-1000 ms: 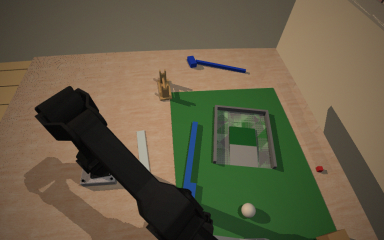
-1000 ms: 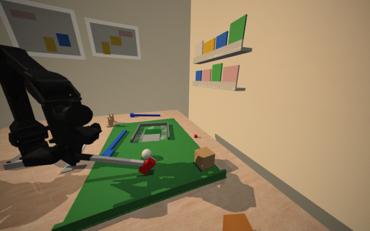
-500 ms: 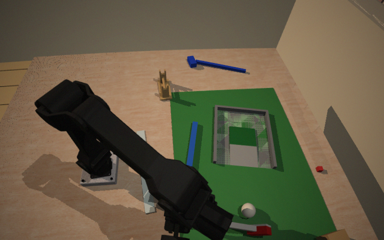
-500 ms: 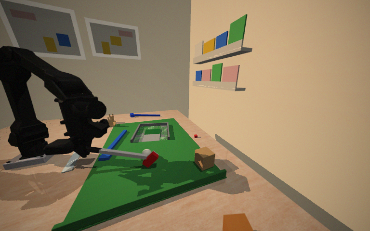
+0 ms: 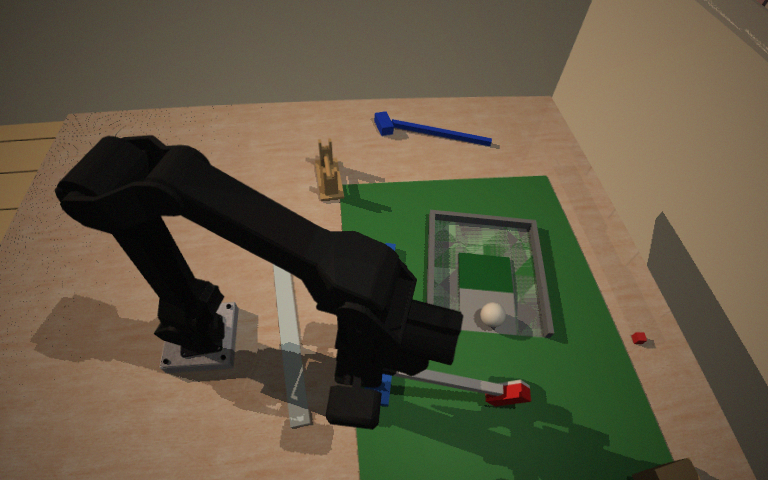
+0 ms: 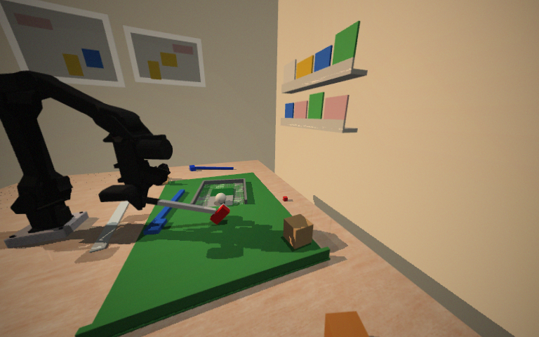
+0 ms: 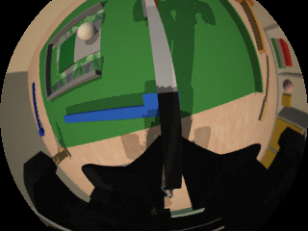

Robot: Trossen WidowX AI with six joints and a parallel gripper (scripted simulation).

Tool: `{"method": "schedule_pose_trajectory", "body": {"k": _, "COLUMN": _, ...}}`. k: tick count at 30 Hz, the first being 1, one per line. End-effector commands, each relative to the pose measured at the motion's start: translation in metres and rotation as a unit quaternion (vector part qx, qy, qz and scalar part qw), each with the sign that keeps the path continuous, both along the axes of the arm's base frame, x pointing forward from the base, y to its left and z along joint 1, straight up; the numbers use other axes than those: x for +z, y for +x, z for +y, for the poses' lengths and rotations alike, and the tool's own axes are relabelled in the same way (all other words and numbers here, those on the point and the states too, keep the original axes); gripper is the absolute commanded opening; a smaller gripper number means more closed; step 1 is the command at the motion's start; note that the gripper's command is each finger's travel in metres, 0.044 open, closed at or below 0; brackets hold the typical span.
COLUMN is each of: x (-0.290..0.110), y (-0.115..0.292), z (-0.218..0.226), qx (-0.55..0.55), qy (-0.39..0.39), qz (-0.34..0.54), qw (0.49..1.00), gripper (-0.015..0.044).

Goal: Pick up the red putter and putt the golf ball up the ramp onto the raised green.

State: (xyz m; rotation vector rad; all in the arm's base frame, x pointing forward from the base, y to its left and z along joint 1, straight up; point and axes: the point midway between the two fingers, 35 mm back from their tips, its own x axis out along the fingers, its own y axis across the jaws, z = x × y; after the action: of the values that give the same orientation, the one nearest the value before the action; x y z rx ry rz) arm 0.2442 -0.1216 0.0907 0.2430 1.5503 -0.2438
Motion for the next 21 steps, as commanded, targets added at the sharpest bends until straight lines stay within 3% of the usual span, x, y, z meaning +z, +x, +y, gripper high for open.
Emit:
{"method": "schedule_pose_trajectory", "body": {"k": 1, "x": 0.018, "y": 0.003, "z": 0.002, "qx": -0.001, "qy": -0.004, "qz": -0.007, "qw": 1.0, "gripper": 0.0}}
{"method": "schedule_pose_trajectory", "body": {"k": 10, "x": 0.057, "y": 0.001, "z": 0.002, "qx": -0.001, "qy": -0.004, "qz": -0.007, "qw": 1.0, "gripper": 0.0}}
{"method": "schedule_pose_trajectory", "body": {"k": 21, "x": 0.049, "y": 0.0, "z": 0.003, "qx": 0.001, "qy": -0.001, "qz": -0.002, "qw": 1.0, "gripper": 0.0}}
